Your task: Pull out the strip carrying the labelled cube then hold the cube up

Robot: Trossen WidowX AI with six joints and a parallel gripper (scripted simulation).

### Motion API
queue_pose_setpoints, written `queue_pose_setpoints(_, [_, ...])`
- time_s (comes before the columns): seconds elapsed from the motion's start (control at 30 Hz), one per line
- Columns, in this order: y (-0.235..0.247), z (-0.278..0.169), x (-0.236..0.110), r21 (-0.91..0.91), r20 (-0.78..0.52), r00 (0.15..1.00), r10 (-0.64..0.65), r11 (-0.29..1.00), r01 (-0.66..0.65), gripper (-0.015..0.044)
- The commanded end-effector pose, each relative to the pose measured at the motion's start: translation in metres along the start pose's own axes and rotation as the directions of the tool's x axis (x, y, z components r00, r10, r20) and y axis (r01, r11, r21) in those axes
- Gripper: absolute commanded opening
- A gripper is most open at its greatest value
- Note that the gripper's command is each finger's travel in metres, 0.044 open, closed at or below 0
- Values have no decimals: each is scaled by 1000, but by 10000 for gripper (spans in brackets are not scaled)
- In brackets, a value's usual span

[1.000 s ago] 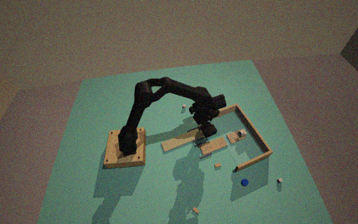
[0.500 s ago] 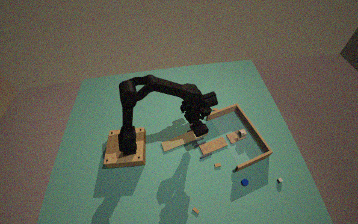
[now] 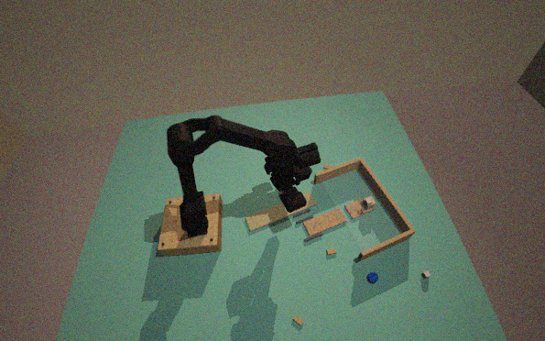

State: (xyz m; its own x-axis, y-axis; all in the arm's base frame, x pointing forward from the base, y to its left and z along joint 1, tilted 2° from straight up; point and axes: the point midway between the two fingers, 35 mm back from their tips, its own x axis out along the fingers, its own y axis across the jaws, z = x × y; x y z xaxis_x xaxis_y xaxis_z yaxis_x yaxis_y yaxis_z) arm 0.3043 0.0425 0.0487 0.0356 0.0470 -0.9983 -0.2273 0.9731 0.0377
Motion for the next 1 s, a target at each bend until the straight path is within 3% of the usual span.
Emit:
queue_pose_setpoints(0.0, [0, -3, -12, -4, -2, 1000, -2, 1000, 2, 0])
queue_pose_setpoints(0.17, [0, -4, -34, -4, -2, 1000, -2, 1000, 2, 0])
queue_pose_setpoints(0.97, [0, -4, -34, -4, -2, 1000, -2, 1000, 2, 0])
